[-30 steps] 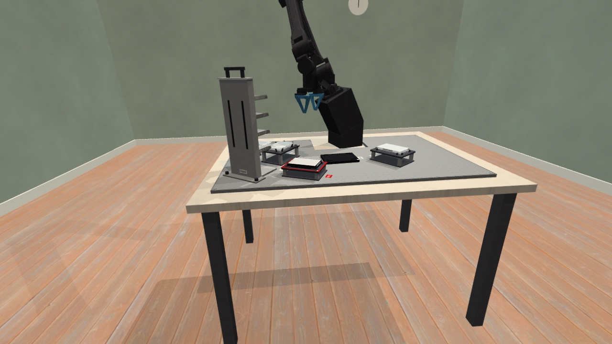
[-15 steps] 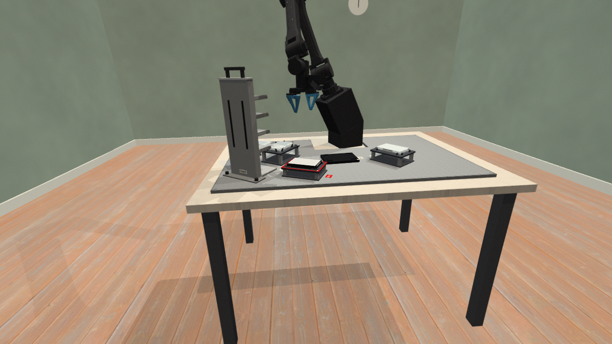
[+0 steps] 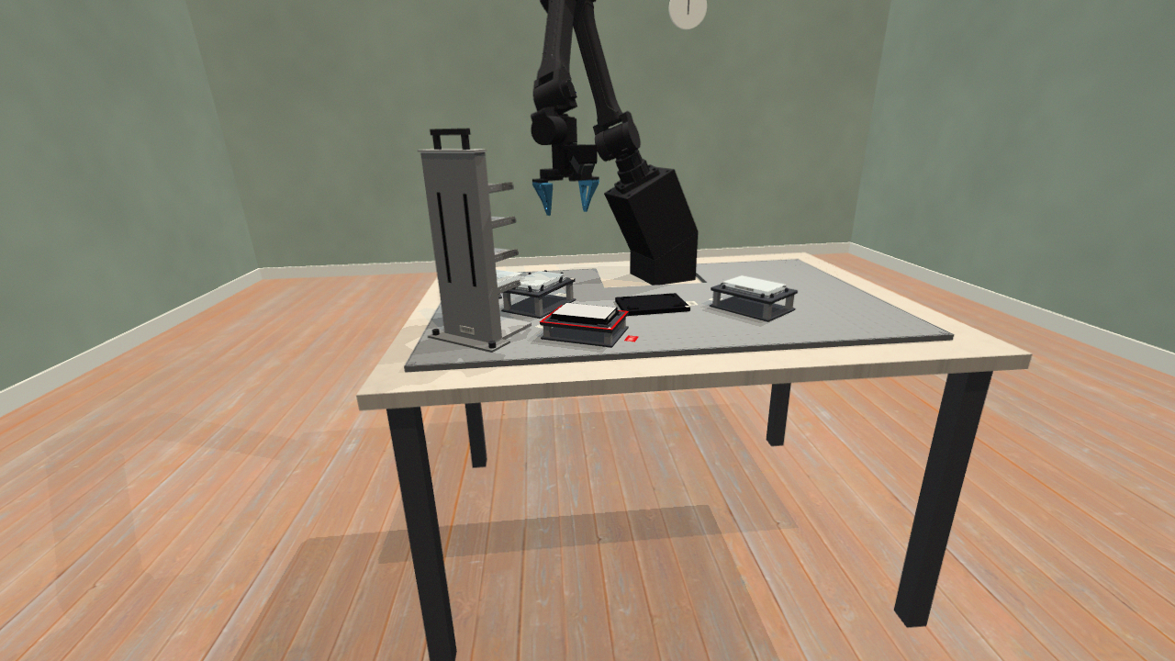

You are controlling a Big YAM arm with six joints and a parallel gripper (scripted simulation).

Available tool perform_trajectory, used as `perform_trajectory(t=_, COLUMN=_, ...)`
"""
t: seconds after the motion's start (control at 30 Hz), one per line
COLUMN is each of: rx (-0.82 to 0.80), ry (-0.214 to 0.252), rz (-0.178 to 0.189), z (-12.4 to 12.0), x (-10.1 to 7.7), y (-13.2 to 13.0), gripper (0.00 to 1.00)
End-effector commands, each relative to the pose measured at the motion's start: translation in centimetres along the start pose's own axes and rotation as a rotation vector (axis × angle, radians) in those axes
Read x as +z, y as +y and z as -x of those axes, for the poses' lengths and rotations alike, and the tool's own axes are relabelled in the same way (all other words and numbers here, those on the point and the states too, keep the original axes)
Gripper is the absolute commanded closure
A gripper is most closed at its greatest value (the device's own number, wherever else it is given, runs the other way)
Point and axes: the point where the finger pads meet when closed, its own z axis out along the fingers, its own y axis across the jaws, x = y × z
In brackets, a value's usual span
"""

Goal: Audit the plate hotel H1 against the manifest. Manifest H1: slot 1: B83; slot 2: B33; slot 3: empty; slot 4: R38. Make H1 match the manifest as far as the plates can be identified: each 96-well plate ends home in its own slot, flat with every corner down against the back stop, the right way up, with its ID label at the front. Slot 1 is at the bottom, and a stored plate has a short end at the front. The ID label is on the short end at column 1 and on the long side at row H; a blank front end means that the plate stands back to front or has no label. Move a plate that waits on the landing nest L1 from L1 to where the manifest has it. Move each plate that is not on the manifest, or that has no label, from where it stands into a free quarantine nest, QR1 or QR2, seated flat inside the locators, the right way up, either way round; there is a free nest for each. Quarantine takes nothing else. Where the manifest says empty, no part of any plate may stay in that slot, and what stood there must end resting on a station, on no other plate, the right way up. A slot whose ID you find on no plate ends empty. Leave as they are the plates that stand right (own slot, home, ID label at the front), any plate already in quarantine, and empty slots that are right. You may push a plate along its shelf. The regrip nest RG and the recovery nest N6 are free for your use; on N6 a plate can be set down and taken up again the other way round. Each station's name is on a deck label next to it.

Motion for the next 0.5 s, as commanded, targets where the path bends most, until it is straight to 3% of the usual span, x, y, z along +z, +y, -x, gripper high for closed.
perform_trajectory(t=0.0, rx=0.122, ry=-0.007, rz=-0.015, z=-1.1, x=-0.6, y=-1.1, gripper=0.00)
perform_trajectory(t=0.1, rx=0.185, ry=0.006, rz=0.001, z=-2.1, x=0.0, y=-1.2, gripper=0.00)
perform_trajectory(t=0.27, rx=0.262, ry=-0.009, rz=-0.018, z=-2.8, x=-0.7, y=-2.3, gripper=0.00)
perform_trajectory(t=0.3, rx=0.279, ry=0.004, rz=-0.002, z=-3.0, x=-0.1, y=-2.3, gripper=0.00)
perform_trajectory(t=0.47, rx=0.406, ry=-0.018, rz=-0.031, z=-4.3, x=-1.3, y=-4.1, gripper=0.00)
